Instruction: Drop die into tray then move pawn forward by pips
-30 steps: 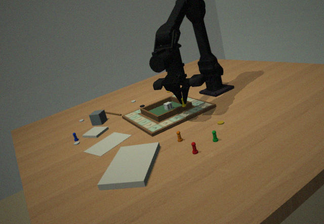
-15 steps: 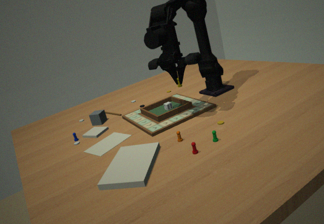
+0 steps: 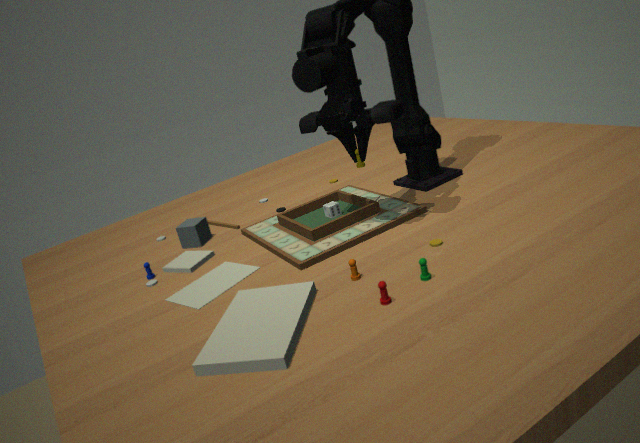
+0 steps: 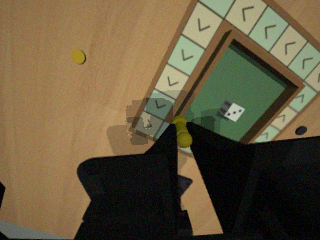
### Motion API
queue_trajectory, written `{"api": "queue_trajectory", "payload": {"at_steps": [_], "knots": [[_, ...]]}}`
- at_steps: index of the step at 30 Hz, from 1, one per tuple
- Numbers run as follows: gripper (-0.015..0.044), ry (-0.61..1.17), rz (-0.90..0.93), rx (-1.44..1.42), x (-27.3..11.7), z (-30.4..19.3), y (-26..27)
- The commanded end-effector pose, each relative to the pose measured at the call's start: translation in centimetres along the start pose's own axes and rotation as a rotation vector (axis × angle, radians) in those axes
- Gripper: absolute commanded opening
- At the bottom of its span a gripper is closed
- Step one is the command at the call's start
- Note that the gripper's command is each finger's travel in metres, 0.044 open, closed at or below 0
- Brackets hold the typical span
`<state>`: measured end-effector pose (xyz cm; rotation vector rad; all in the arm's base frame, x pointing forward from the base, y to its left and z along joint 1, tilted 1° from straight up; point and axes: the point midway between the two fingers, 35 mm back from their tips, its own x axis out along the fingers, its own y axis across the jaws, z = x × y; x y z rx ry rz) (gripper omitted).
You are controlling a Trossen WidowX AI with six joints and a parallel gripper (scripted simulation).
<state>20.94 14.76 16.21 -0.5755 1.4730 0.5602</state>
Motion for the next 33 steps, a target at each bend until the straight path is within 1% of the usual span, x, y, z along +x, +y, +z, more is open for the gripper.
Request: {"api": "queue_trajectory", "payload": {"at_steps": [1,25,33], "knots": [[0.0,-0.007,0.001,0.0,0.6,-1.0,0.1],[0.0,-0.001,0.002,-0.001,6.1,-7.7,0.9],[0.0,-0.001,0.002,-0.002,7.6,-7.8,0.9]]}}
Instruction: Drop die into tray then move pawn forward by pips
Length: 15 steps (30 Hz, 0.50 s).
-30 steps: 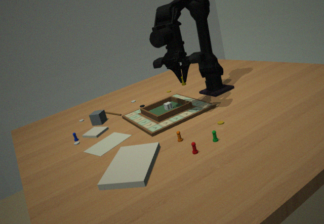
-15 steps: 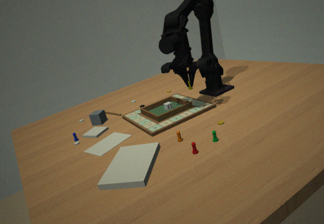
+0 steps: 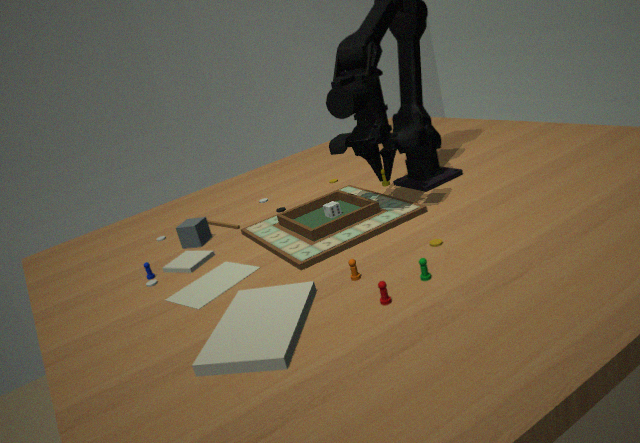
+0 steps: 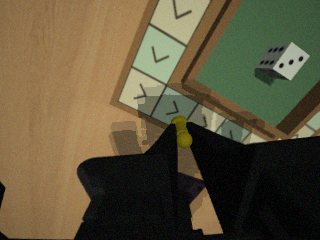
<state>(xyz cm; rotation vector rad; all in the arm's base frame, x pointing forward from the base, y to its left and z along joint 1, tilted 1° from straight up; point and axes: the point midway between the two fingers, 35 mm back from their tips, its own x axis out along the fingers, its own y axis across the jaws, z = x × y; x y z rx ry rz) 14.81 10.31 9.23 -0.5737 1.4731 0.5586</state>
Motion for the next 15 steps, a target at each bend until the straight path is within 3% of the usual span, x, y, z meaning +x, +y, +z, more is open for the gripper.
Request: {"api": "queue_trajectory", "payload": {"at_steps": [1,15], "knots": [[0.0,0.0,0.002,-0.004,1.1,-0.2,0.1],[0.0,0.0,0.002,-0.004,3.5,-0.2,0.1]]}}
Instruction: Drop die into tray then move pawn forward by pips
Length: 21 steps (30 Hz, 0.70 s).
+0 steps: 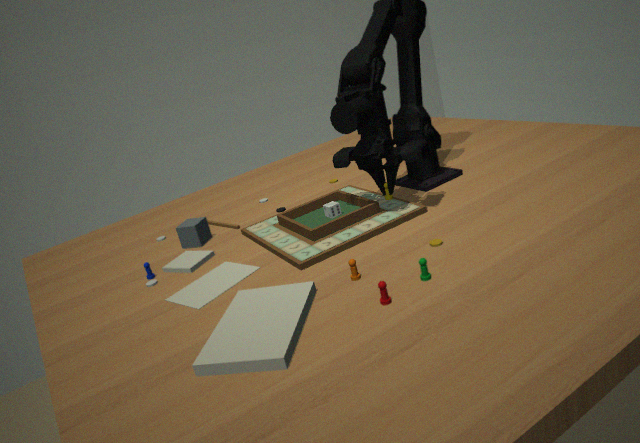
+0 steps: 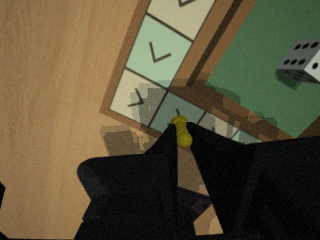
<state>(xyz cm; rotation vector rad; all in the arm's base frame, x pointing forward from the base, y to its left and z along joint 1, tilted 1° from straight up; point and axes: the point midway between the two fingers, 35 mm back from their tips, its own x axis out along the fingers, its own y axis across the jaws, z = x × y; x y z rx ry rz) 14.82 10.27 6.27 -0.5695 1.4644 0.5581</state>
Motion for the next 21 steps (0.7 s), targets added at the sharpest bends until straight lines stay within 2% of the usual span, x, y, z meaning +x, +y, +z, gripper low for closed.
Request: {"api": "queue_trajectory", "payload": {"at_steps": [1,8,18,21], "knots": [[0.0,0.009,0.004,-0.006,0.7,-0.2,0.1],[0.0,0.009,0.004,-0.006,1.7,-0.2,0.1],[0.0263,0.0,0.0,0.0,0.9,0.0,0.0],[0.0341,0.005,0.002,-0.004,-2.0,0.1,0.0]]}}
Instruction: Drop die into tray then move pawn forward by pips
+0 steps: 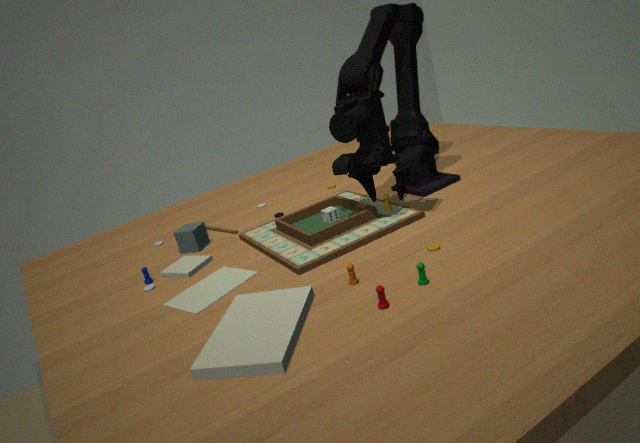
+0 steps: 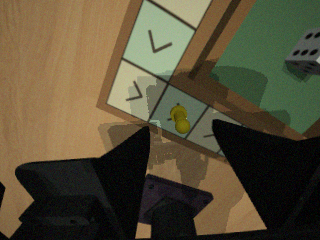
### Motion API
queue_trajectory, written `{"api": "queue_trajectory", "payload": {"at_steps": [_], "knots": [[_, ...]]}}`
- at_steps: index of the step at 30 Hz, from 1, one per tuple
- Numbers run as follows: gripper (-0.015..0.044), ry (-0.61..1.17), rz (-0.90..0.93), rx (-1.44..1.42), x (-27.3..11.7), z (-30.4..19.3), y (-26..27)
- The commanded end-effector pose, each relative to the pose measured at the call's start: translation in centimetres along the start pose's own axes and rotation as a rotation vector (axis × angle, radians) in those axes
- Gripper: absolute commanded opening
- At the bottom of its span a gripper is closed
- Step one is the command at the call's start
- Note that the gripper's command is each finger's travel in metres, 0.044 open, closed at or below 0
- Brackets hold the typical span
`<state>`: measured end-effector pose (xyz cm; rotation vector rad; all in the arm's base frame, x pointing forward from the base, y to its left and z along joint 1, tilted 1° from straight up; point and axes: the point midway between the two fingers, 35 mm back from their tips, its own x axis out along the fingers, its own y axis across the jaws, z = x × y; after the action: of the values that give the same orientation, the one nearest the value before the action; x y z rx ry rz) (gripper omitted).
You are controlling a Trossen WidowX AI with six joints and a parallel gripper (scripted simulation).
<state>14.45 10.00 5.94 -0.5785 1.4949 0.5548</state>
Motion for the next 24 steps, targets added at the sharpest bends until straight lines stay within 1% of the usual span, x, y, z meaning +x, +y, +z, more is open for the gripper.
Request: {"api": "queue_trajectory", "payload": {"at_steps": [1,4,6,9,15,17,20,21,24], "knots": [[0.0368,-0.024,-0.001,-0.004,-3.3,0.4,0.0],[0.044,-0.022,0.0,-0.005,-4.2,0.3,0.0],[0.044,-0.022,0.0,-0.005,-4.2,0.3,0.0],[0.044,-0.022,0.0,0.04,-5.2,0.3,-0.6],[0.044,-0.021,0.0,0.442,-10.9,-2.2,-5.2],[0.044,-0.02,0.0,0.533,-12.1,-3.1,-5.9],[0.044,-0.02,0.0,0.545,-12.3,-3.3,-6.0],[0.044,-0.017,-0.003,0.49,-11.4,-2.7,-5.7],[0.044,-0.017,-0.003,0.49,-11.4,-2.7,-5.7]]}}
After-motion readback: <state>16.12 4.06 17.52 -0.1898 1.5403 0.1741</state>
